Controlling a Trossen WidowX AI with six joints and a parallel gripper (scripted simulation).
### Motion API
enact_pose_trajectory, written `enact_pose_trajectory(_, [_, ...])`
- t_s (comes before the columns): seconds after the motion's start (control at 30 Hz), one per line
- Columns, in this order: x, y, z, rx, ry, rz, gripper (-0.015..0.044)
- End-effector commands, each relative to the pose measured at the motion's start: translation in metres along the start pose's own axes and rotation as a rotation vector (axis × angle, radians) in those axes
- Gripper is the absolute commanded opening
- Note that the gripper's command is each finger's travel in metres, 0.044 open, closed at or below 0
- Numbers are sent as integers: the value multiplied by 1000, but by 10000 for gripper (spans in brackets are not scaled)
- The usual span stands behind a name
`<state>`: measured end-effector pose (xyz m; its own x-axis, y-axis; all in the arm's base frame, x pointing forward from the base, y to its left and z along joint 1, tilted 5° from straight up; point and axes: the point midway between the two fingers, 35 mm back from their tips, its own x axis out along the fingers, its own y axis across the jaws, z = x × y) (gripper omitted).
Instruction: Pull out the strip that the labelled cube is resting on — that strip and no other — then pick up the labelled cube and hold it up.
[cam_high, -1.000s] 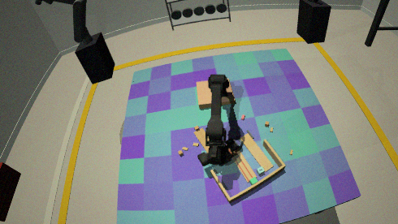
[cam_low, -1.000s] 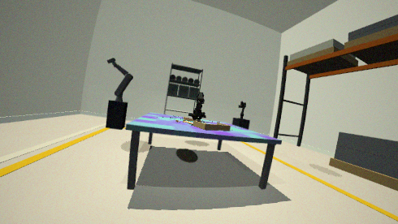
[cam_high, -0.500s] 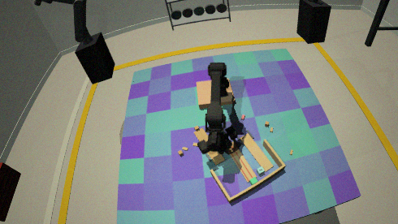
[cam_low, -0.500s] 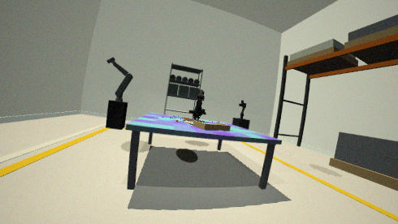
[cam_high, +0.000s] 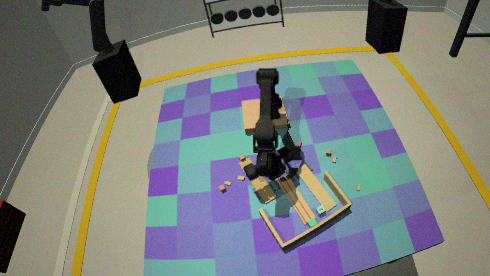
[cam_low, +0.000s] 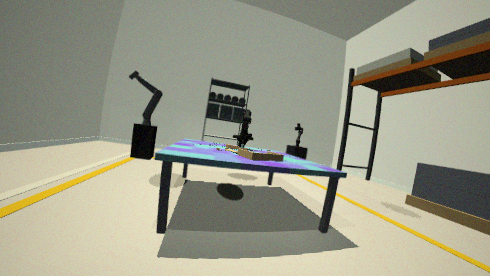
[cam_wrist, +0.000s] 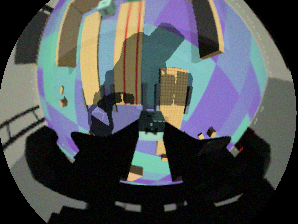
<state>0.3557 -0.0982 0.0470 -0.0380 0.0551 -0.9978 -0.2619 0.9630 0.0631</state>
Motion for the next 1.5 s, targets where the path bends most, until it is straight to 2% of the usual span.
enact_pose_trajectory(0.0, [-6, 5, -9, -5, -15, -7, 0])
enact_pose_trajectory(0.5, [-1, 31, -52, -5, -11, -5, 0])
enact_pose_trajectory(0.83, [-36, 31, -53, -5, -11, -5, 0])
enact_pose_trajectory(1.47, [-37, 31, -53, -5, -11, -5, 0])
